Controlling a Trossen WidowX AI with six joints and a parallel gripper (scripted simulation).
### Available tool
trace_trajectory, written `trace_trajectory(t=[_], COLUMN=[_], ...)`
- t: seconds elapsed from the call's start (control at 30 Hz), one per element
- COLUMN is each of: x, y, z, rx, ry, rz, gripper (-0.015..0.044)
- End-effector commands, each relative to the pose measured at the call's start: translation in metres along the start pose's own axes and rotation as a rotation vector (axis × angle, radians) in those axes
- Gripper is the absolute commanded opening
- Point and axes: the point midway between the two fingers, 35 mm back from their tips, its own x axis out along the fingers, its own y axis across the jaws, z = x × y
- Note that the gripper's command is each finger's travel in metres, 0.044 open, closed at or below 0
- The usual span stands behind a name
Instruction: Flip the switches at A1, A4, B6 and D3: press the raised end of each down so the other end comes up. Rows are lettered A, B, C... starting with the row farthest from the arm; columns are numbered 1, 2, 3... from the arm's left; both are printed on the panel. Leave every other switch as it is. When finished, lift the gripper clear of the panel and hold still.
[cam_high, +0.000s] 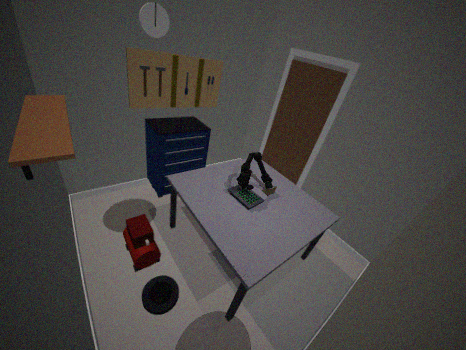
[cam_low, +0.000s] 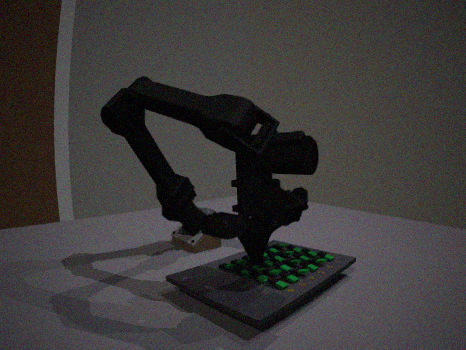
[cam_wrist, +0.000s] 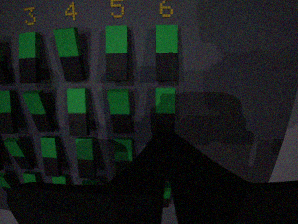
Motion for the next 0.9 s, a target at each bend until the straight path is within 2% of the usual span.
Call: trace_trajectory(t=[0.0,0.87], x=[0.0073,0.0147], y=[-0.0009,-0.001], z=[-0.0012,-0.0014], rx=[-0.004,-0.004], ry=[0.004,0.004], rz=[-0.005,-0.006], gripper=[0.0,0.0])
